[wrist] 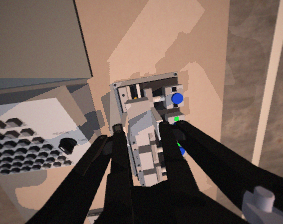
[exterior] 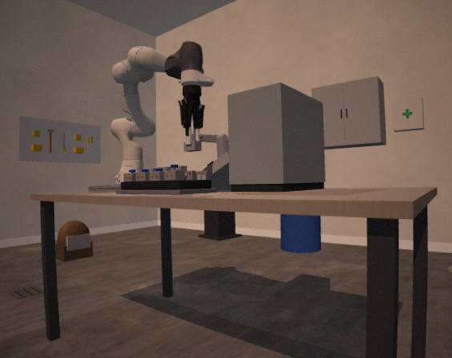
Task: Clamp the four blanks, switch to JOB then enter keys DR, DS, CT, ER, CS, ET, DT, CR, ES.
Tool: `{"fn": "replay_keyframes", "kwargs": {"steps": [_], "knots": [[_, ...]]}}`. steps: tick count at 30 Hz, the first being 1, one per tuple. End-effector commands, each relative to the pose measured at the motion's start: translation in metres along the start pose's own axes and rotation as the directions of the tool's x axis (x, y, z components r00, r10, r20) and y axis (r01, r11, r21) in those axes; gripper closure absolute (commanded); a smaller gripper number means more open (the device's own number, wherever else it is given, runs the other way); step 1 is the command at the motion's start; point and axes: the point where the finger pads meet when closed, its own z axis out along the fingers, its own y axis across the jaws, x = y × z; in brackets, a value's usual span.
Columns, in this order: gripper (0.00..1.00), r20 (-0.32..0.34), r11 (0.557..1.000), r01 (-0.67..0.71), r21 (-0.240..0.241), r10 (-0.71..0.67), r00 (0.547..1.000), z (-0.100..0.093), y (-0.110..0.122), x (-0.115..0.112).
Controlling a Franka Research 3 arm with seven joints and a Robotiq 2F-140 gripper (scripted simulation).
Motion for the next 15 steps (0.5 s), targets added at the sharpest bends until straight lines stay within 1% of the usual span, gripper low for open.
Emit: {"fn": "replay_keyframes", "kwargs": {"steps": [1,15], "knots": [[1.00,-0.003,1.000,-0.005,0.000,0.005,1.000,-0.0023,-0.0009,0.0016],[1.00,-0.003,1.000,-0.004,0.000,0.004,1.000,0.0030,-0.0009,0.0016]]}}
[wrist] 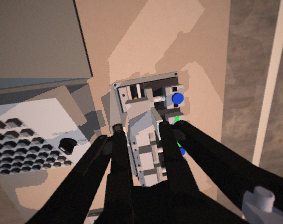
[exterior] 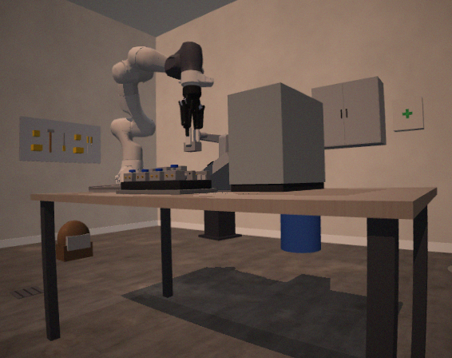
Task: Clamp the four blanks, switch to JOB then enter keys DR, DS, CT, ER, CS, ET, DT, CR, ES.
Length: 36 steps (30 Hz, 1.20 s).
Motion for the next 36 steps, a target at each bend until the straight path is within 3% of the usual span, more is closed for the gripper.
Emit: {"fn": "replay_keyframes", "kwargs": {"steps": [1,36], "knots": [[1.00,-0.004,1.000,-0.004,-0.002,0.004,1.000,0.002,-0.001,0.002],[1.00,-0.004,1.000,-0.004,-0.002,0.004,1.000,0.048,-0.001,0.002]]}}
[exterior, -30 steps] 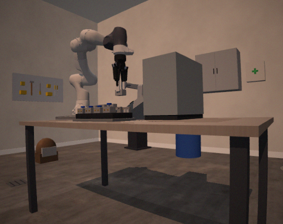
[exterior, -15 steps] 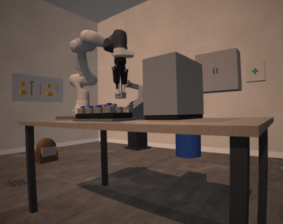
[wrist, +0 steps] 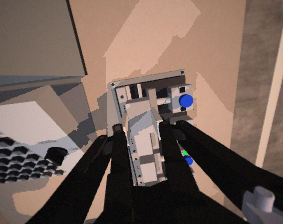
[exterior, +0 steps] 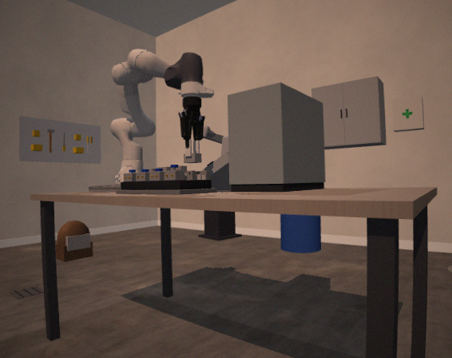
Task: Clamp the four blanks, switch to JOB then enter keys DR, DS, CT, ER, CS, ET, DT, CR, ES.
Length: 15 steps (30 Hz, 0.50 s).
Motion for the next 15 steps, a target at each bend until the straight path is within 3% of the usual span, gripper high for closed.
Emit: {"fn": "replay_keyframes", "kwargs": {"steps": [1,15], "knots": [[1.00,-0.011,1.000,-0.007,-0.005,0.007,1.000,0.005,0.000,0.004],[1.00,-0.011,1.000,-0.007,-0.005,0.007,1.000,0.022,0.000,0.004]]}}
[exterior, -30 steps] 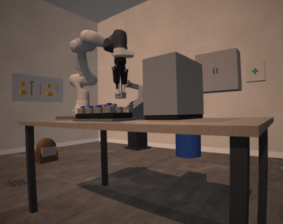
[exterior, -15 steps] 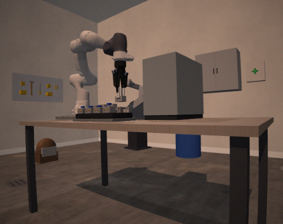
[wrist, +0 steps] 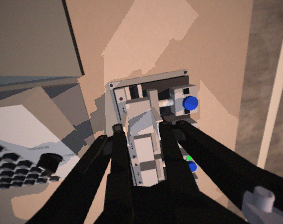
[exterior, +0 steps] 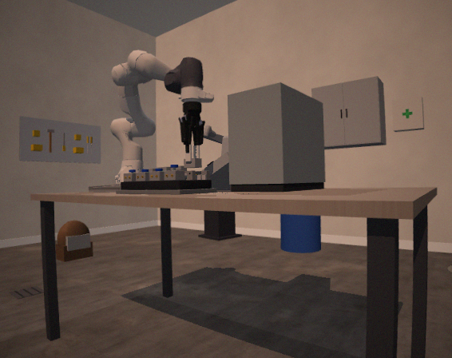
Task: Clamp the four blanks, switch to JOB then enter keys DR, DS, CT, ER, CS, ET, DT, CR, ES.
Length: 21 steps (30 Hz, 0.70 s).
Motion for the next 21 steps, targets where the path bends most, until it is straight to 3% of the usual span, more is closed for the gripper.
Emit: {"fn": "replay_keyframes", "kwargs": {"steps": [1,21], "knots": [[1.00,-0.010,1.000,-0.007,-0.004,0.007,1.000,0.0031,0.0000,0.0034],[1.00,-0.010,1.000,-0.007,-0.004,0.007,1.000,0.0127,0.0000,0.0034]]}}
